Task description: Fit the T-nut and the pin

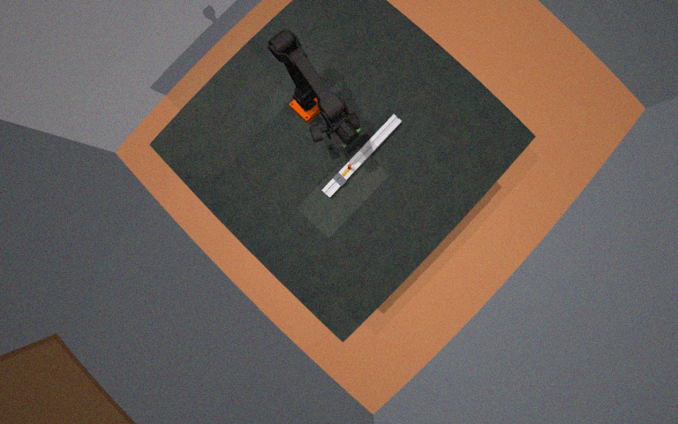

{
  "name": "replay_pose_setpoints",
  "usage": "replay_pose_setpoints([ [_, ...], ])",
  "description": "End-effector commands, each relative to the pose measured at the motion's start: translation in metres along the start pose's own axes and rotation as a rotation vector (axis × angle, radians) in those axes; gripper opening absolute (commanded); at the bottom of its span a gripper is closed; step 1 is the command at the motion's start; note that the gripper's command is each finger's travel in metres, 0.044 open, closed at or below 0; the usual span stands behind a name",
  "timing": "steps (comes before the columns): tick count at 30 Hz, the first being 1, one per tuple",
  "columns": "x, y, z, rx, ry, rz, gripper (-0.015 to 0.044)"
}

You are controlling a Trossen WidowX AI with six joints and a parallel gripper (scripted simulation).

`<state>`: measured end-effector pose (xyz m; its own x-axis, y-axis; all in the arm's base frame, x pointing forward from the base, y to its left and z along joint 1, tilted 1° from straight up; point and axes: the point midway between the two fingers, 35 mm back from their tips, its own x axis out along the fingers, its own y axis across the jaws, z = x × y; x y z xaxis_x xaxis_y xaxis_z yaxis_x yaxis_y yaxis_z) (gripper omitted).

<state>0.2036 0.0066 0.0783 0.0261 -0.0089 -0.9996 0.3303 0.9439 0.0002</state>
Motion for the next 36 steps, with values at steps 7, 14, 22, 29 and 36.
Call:
replay_pose_setpoints([
  [7,-0.024,-0.001,0.0,-0.004,-0.005,0.007,-0.015],
  [14,-0.029,-0.001,0.016,0.021,-0.009,0.007,-0.015],
  [22,-0.034,-0.002,0.04,0.058,-0.015,0.007,-0.015],
  [29,-0.037,-0.004,0.061,0.09,-0.021,0.006,-0.015],
  [36,-0.038,-0.007,0.083,0.122,-0.026,0.005,-0.015],
])
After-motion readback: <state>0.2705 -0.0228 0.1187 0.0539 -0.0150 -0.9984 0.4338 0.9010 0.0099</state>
